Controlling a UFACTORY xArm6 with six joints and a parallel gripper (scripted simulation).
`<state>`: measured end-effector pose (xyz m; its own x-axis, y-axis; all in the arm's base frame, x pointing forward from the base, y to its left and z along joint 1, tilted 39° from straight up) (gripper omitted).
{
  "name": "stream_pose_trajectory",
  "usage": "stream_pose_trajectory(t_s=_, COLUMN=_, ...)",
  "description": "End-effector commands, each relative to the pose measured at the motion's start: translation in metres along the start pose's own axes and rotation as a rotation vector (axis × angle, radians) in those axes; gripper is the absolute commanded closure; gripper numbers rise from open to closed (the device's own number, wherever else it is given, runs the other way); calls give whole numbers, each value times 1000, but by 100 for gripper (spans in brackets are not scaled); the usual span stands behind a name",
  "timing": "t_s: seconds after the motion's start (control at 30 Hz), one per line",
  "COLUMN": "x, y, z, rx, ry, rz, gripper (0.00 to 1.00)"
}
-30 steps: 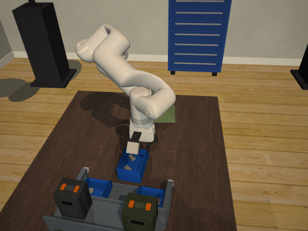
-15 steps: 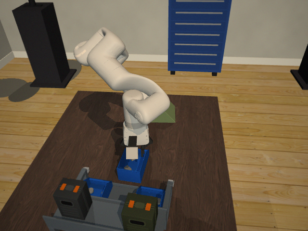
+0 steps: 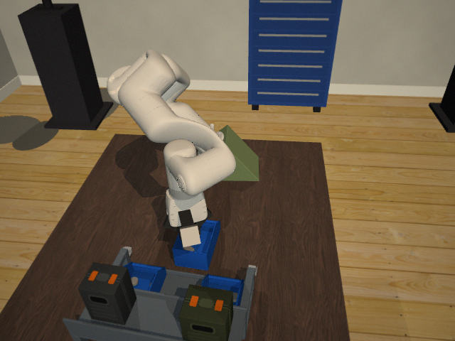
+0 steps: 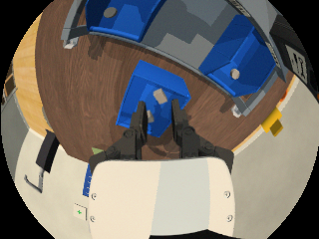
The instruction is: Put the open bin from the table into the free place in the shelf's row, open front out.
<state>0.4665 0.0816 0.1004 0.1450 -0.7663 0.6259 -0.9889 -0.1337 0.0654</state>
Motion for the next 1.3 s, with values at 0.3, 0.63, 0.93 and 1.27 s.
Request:
stream_pose_trajectory(t_s=0.3, x=20, y=-22, z=-6, rx=3, ry=-1, rz=-259, gripper=67)
stream_pose_trajectory(t_s=0.63, x=16, y=-17, z=-5, rx=4, ry=0, rz=-414, gripper=67)
stream_pose_trajectory(t_s=0.93, x=13, y=-15, z=-5, rx=4, ry=0, rz=-518, gripper=67)
stream_pose_trajectory(t_s=1.27, x=10, y=-11, z=-4, rx=4, ry=0, rz=-777, gripper=67)
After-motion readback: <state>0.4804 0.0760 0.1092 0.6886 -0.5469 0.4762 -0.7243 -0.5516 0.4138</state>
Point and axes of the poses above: the point where the finger pads meet when closed, its own z axis out along the fingers, its own x axis across the jaws, y = z × x, the point moved 8 cm from there along -z, back along the fingers, and after that the axes turned 15 degrees about z, right-handed, at the moved point
